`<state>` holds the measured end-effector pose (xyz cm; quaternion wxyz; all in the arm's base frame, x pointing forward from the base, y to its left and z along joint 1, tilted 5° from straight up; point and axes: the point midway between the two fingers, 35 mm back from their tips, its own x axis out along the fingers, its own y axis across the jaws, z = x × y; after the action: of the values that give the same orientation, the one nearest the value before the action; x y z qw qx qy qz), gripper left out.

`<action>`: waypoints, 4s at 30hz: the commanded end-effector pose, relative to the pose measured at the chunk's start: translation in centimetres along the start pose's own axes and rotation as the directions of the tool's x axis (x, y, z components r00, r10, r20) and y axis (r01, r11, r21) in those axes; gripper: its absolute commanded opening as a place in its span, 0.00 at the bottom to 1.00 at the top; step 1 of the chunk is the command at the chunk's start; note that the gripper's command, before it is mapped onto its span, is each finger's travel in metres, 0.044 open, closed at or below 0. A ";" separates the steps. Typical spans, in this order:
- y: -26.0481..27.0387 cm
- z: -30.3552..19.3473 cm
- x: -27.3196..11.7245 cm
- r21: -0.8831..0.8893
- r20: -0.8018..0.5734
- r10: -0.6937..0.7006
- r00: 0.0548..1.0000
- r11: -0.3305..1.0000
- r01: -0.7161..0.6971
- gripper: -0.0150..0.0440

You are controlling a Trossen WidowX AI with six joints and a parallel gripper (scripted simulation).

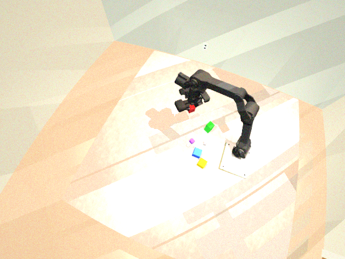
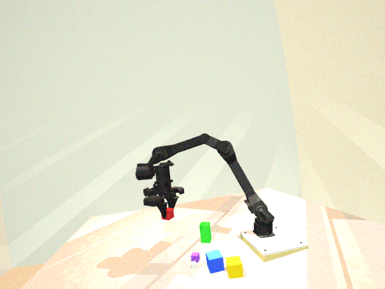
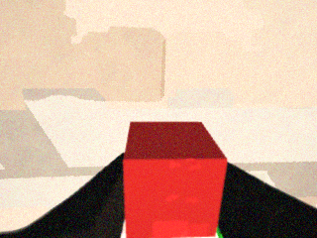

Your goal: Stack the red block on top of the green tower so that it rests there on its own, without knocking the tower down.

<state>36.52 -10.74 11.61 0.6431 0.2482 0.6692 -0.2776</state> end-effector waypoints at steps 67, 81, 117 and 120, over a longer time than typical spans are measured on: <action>-8.1 -12.0 4.1 0.005 -0.013 -0.004 1.000 1.000 0.004 0.25; -8.1 -12.0 4.2 0.005 -0.013 -0.004 1.000 1.000 0.004 0.25; -8.1 -12.0 4.2 0.011 -0.014 -0.003 1.000 1.000 0.003 1.00; -8.1 -12.0 4.2 0.011 -0.014 -0.003 1.000 1.000 0.003 1.00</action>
<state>22.03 -8.41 8.12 0.6364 0.2525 0.6727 -0.2806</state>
